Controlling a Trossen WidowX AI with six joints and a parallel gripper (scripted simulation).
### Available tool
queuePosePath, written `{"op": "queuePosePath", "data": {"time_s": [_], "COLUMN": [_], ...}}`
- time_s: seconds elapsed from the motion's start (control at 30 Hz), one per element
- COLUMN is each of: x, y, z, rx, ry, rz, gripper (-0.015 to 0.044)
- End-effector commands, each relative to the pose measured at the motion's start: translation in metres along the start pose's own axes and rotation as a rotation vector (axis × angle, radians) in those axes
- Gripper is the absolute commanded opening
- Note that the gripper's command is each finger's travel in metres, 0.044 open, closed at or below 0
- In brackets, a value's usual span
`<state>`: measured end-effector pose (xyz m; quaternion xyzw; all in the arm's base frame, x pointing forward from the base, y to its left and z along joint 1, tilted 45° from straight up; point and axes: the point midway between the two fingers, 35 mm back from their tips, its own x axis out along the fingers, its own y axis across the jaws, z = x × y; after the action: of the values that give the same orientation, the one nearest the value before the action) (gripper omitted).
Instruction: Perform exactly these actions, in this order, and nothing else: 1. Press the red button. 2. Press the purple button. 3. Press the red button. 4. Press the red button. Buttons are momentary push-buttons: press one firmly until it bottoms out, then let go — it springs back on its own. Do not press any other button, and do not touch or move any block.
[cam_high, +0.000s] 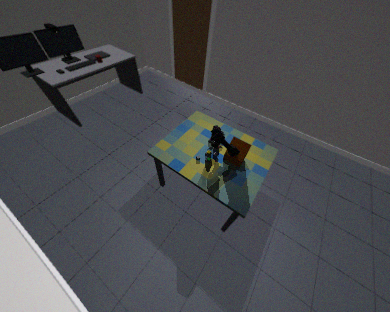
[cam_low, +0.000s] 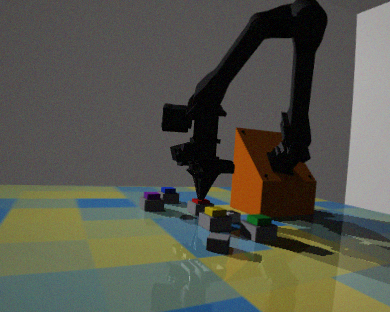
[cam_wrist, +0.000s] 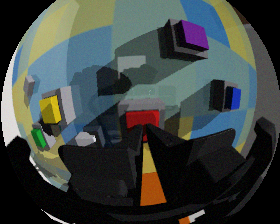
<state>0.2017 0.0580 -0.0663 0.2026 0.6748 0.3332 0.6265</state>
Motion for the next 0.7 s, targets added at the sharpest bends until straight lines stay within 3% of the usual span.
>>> {"op": "queuePosePath", "data": {"time_s": [0.0, 0.3, 0.43, 0.67], "x": [0.001, 0.001, -0.030, -0.031], "y": [0.001, 0.001, 0.000, 0.000], "z": [0.000, 0.000, 0.000, 0.000], "rx": [0.005, 0.005, 0.004, 0.005], "ry": [-0.001, -0.001, -0.001, -0.001], "rz": [0.004, 0.004, 0.001, 0.002], "gripper": [0.0020, 0.0020, 0.0020, 0.0020]}}
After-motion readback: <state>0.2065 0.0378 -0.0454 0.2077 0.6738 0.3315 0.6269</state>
